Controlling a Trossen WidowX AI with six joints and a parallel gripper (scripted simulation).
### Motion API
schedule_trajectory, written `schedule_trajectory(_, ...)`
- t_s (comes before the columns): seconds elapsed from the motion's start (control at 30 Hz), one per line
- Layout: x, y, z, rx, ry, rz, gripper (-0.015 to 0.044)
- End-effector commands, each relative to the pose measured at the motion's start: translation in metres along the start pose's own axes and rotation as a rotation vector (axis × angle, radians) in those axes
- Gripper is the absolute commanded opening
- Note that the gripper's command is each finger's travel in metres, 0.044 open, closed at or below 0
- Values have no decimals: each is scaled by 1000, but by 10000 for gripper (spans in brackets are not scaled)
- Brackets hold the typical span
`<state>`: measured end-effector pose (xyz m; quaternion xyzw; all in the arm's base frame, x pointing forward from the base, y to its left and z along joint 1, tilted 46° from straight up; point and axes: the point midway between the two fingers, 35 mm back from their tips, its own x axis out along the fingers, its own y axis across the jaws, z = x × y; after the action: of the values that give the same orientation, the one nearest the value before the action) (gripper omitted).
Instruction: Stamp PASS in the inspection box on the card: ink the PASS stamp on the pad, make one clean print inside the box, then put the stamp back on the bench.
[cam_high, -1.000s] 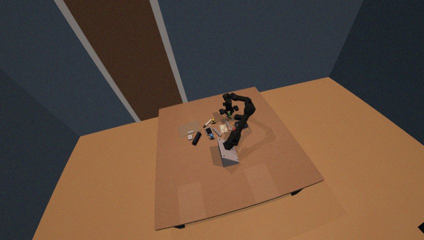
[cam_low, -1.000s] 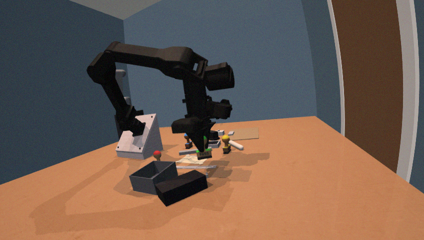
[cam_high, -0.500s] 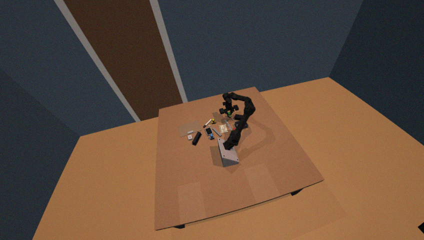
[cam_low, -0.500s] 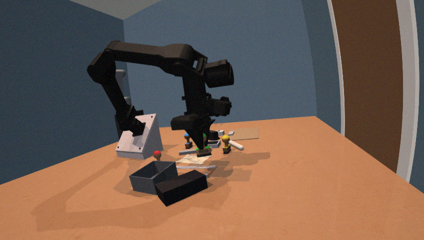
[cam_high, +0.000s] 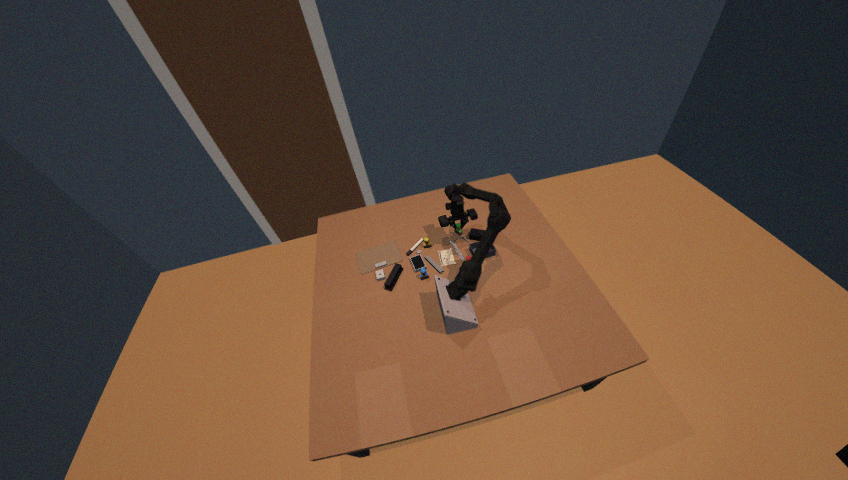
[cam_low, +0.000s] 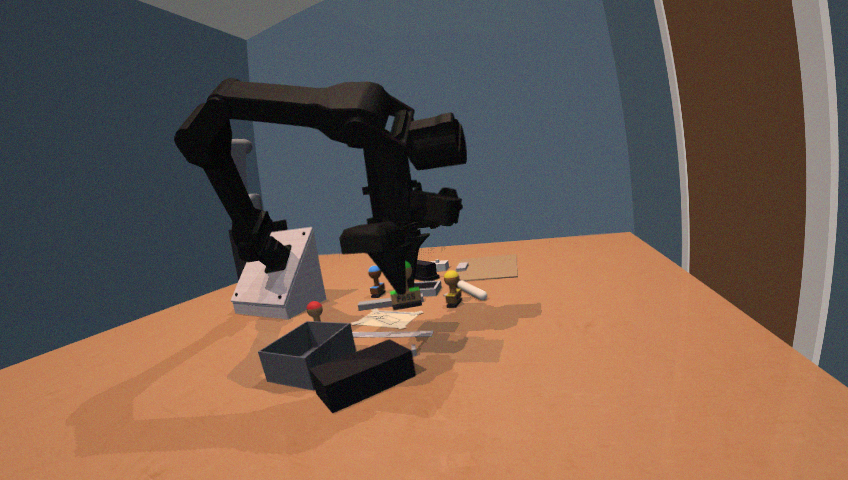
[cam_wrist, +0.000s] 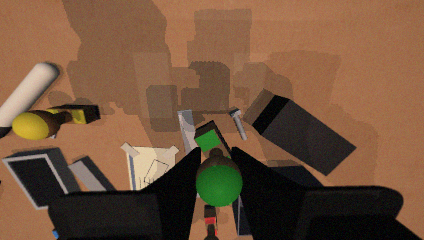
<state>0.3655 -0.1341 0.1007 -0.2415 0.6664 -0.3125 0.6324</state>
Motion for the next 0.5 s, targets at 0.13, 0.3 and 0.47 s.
schedule_trajectory(0.13, -5, -1, 1, 8, -4, 1, 0)
schedule_trajectory(0.3, -8, -1, 1, 8, -4, 1, 0)
schedule_trajectory(0.47, -9, 23, 1, 6, -7, 11, 0)
